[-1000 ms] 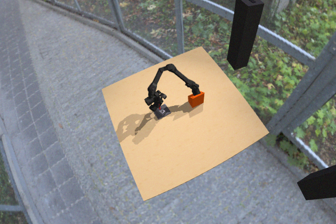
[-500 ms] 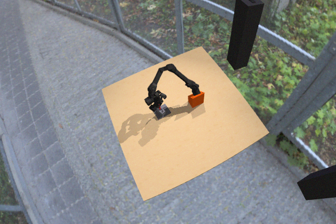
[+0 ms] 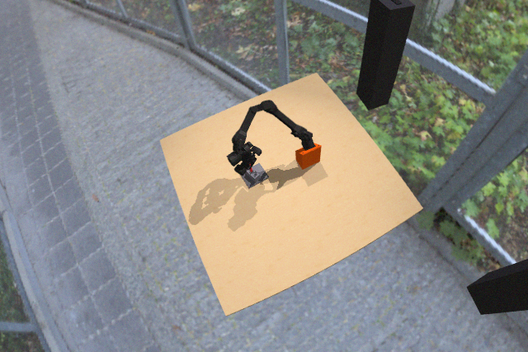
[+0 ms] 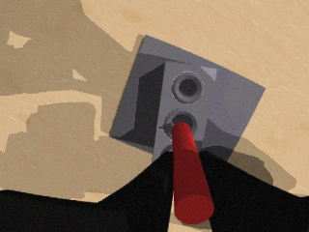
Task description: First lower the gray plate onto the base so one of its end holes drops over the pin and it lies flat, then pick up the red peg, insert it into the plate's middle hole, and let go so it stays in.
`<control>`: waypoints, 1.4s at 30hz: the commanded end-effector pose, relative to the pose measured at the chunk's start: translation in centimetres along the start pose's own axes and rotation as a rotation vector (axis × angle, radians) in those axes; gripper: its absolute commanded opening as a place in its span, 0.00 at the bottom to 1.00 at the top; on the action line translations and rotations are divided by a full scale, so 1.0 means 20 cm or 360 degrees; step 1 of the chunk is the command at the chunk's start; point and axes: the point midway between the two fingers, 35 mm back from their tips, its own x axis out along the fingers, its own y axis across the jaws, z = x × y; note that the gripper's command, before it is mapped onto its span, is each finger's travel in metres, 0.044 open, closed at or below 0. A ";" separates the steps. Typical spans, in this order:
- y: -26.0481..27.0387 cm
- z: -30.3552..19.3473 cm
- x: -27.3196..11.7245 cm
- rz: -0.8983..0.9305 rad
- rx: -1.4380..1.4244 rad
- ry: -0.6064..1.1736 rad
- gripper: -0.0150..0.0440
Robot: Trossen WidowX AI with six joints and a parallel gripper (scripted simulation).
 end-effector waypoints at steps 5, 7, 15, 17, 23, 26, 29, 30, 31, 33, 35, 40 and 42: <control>0.00 0.01 -0.01 0.0001 -0.0007 -0.0008 0.25; 0.00 0.01 -0.01 0.0001 -0.0007 -0.0008 0.25; 0.00 0.01 -0.01 0.0001 -0.0007 -0.0008 0.25; 0.00 0.01 -0.01 0.0001 -0.0007 -0.0008 0.25; 0.00 0.00 0.00 0.0001 0.0000 0.0000 0.25; 0.00 0.00 0.00 0.0001 0.0000 0.0000 0.25; 0.00 0.00 0.01 0.0001 -0.0001 -0.0001 0.25; 0.00 0.00 0.02 0.0001 -0.0001 -0.0002 0.25; 0.00 0.00 0.02 0.0001 -0.0002 -0.0003 0.25; -0.01 0.00 0.04 0.0001 -0.0003 -0.0004 0.25; -0.01 0.00 0.05 0.0001 -0.0005 -0.0006 0.25; -0.01 0.01 0.08 0.0000 -0.0007 -0.0009 0.25; -0.01 0.00 0.07 0.0000 -0.0002 -0.0004 0.25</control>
